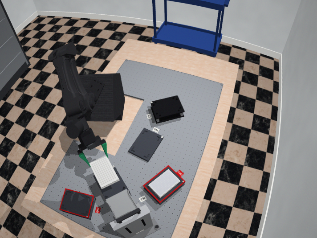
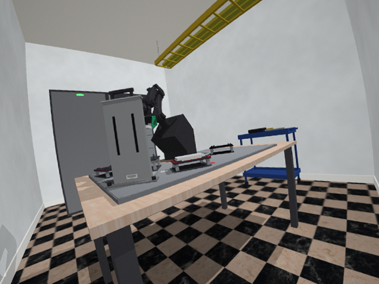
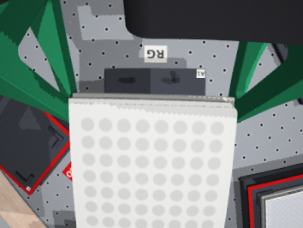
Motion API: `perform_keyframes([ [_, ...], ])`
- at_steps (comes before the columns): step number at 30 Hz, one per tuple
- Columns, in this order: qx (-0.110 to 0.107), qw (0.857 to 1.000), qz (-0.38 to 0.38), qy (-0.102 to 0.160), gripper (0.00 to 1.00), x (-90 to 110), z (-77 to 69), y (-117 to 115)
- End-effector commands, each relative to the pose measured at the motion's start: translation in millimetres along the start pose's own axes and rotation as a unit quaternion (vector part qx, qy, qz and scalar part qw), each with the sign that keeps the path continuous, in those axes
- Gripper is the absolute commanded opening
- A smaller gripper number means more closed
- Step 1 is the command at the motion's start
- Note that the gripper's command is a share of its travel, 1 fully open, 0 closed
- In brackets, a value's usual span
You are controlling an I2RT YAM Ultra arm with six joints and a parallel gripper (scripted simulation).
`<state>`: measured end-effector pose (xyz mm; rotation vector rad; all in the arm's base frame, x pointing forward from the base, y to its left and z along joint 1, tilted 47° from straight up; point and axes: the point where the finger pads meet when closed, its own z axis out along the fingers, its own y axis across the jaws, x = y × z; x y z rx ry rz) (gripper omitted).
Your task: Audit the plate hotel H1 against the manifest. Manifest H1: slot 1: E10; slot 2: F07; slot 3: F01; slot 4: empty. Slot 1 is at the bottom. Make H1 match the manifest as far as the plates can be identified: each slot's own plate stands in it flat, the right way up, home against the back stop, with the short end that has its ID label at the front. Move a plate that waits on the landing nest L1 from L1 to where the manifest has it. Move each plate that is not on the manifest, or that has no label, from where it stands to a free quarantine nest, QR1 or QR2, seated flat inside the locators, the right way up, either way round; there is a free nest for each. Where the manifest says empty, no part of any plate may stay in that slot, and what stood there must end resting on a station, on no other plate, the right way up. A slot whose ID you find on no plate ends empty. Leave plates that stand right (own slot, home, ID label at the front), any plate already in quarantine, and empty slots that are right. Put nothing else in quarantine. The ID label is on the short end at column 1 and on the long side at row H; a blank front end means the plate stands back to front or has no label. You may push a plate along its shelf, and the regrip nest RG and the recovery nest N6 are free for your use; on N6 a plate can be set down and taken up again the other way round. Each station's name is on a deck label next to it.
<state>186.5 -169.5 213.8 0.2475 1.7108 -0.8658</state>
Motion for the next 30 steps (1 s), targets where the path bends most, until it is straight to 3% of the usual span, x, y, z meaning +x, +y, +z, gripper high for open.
perform_keyframes([
  [1,0.0,0.999,-0.006,-0.035,0.87,-23.5,0.7,-5.1],
  [9,-0.003,1.0,-0.003,-0.016,0.87,-4.6,5.1,-0.7],
  [11,-0.001,1.0,-0.004,-0.025,0.87,-11.4,3.7,-2.6],
  [18,-0.002,1.0,-0.003,-0.016,0.87,-3.4,5.9,-1.0],
  [19,0.001,1.0,-0.004,-0.026,0.87,-12.2,2.6,-2.9],
  [30,0.001,1.0,-0.004,-0.026,0.87,-12.2,2.6,-2.9],
])
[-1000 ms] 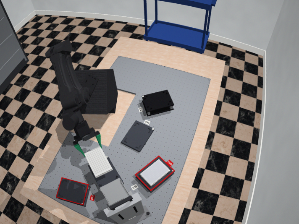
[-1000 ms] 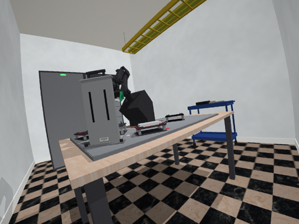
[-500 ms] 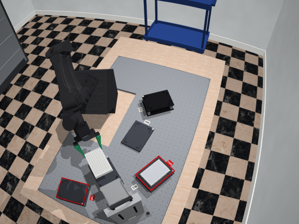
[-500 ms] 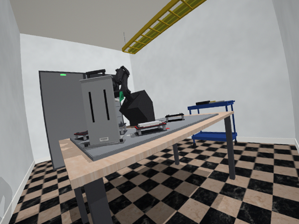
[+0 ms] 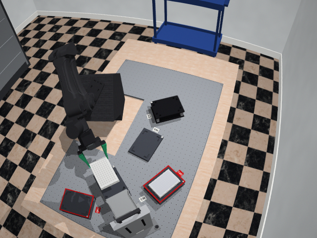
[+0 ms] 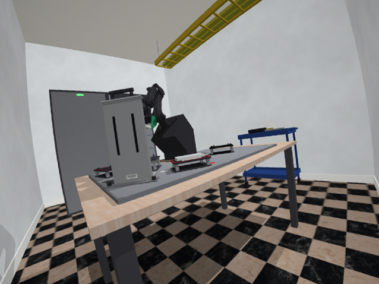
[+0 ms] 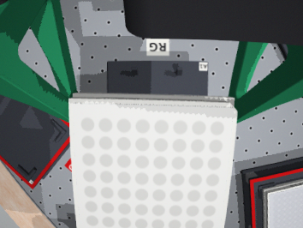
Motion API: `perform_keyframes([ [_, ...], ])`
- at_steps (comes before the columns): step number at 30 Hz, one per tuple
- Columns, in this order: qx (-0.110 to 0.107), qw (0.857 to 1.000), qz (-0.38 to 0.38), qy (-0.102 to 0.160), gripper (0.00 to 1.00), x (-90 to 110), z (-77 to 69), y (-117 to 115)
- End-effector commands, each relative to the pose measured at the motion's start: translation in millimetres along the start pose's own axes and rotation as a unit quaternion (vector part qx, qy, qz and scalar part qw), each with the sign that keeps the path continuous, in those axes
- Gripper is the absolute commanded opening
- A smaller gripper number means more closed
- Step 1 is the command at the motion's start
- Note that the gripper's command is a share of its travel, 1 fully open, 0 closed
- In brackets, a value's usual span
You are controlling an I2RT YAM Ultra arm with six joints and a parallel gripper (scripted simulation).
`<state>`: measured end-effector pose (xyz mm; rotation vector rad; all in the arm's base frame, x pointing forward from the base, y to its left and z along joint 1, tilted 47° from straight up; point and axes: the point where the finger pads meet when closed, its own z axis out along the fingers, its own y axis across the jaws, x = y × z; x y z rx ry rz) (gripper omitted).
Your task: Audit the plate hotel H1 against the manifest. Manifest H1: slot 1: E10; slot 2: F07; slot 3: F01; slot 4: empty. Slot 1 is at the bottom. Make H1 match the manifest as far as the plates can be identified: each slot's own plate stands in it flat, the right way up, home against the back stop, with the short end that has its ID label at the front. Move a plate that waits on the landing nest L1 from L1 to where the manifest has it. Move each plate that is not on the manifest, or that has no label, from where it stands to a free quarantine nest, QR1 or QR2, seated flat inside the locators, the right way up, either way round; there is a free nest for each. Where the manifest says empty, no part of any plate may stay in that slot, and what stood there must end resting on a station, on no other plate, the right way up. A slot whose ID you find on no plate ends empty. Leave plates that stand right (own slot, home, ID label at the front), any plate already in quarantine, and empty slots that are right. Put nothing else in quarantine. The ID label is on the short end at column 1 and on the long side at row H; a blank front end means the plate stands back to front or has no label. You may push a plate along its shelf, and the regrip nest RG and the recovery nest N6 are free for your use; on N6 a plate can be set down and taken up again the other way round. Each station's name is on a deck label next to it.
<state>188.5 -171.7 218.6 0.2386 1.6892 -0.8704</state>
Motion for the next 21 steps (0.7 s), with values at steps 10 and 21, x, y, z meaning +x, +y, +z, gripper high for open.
perform_keyframes([
  [10,-0.001,1.0,-0.002,-0.014,0.87,-7.3,0.2,-1.0],
  [21,-0.006,1.0,-0.005,-0.022,0.87,-16.1,2.6,-0.5],
])
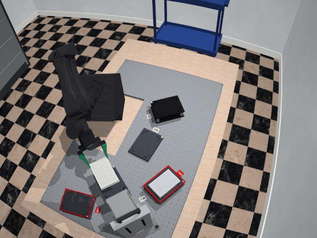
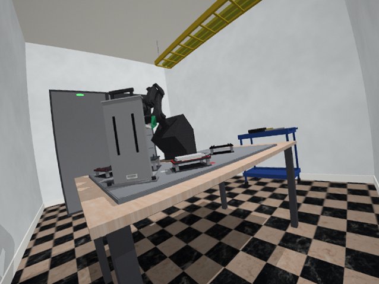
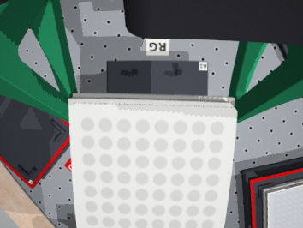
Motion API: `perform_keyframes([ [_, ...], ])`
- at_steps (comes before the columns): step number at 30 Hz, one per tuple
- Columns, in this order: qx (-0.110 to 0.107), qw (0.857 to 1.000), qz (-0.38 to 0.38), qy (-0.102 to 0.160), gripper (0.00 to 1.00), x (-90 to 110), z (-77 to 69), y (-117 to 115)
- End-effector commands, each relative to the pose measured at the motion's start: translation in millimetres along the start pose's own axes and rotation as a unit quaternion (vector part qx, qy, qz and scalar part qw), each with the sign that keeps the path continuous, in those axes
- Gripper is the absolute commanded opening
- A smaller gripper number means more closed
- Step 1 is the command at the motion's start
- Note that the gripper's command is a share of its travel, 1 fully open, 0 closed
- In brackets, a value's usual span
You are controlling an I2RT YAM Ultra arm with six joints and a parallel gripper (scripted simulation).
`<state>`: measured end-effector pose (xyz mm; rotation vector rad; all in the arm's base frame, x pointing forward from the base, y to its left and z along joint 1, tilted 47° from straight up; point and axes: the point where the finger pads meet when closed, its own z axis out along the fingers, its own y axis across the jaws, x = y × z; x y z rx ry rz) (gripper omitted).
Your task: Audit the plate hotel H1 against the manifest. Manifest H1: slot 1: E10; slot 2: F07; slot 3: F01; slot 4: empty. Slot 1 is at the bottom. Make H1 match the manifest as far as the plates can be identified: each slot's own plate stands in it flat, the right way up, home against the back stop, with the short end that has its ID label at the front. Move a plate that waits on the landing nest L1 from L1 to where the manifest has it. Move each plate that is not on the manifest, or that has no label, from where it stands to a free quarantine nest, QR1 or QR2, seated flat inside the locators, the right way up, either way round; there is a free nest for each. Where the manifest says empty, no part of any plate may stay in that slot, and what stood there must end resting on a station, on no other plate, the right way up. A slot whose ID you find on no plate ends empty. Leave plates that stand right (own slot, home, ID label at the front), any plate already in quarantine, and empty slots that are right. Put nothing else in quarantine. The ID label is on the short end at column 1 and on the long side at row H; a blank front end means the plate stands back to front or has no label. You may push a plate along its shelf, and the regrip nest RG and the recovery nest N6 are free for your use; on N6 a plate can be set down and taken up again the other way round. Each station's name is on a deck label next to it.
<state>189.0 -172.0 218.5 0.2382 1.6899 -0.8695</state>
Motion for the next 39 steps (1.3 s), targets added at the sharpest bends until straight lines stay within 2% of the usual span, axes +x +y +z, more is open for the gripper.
perform_keyframes([
  [1,-0.002,1.0,-0.005,-0.024,0.87,-19.2,2.3,-2.5],
  [39,0.0,1.0,-0.002,-0.022,0.87,-42.6,26.9,-1.8],
])
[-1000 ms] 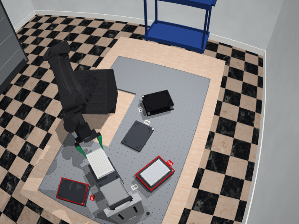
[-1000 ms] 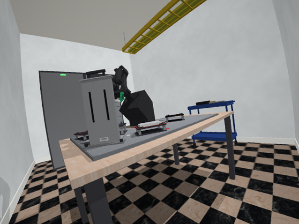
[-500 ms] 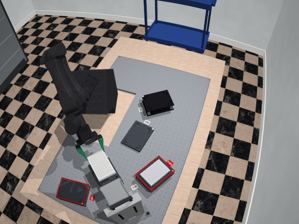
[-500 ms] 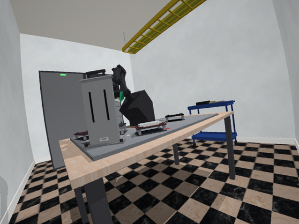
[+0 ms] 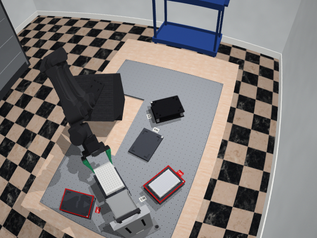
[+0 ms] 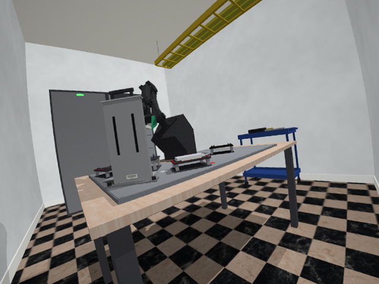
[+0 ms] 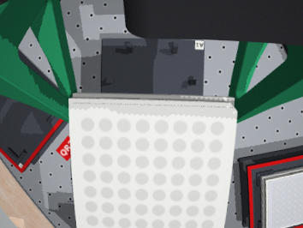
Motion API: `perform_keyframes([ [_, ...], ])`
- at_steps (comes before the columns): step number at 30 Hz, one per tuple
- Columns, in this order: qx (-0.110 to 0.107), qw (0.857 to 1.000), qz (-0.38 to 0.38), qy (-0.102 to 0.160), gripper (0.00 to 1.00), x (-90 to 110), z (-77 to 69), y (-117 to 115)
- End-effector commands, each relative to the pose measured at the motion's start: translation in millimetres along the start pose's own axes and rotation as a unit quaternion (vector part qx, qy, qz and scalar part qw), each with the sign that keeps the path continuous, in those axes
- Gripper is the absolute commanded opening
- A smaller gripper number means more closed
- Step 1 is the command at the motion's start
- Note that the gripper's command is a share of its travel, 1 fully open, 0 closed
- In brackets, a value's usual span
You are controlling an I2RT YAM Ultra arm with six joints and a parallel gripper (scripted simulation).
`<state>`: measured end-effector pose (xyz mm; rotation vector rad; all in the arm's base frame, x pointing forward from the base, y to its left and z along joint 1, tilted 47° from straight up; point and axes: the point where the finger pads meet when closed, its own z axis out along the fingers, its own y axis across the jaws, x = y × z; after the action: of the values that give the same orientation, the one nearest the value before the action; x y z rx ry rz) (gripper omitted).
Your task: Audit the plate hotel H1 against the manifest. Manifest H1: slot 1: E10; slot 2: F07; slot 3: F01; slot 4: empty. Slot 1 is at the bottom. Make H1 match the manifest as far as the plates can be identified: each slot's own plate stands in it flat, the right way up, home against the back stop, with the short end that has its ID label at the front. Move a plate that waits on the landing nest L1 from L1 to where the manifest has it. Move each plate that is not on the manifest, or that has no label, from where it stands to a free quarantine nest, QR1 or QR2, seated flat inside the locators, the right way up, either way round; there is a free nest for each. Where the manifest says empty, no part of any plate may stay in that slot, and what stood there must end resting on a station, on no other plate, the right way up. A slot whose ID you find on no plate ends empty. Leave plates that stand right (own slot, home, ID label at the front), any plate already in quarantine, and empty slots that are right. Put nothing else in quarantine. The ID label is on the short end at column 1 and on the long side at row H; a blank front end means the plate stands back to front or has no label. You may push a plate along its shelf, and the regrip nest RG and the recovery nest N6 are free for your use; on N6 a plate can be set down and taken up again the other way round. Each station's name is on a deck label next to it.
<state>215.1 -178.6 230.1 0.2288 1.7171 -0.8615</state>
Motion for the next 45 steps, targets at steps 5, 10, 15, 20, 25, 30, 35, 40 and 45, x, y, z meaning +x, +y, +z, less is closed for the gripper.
perform_keyframes([
  [5,0.008,0.999,0.003,-0.032,0.87,-29.3,6.5,-7.5],
  [10,0.005,0.999,0.002,-0.032,0.87,-31.8,8.7,-6.2],
  [15,0.007,0.999,0.002,-0.032,0.87,-35.2,12.3,-6.7],
  [20,0.007,0.999,0.002,-0.032,0.87,-38.9,15.7,-6.6],
  [25,0.007,0.999,0.002,-0.032,0.87,-41.1,17.8,-6.5],
  [30,0.006,0.999,0.001,-0.032,0.87,-44.7,21.4,-5.8],
  [35,0.006,0.999,0.001,-0.032,0.87,-48.4,24.9,-5.8],
  [40,0.002,0.999,0.001,-0.034,0.87,-50.4,26.2,-4.6],
  [45,0.003,0.999,0.001,-0.033,0.87,-50.0,26.5,-4.8],
])
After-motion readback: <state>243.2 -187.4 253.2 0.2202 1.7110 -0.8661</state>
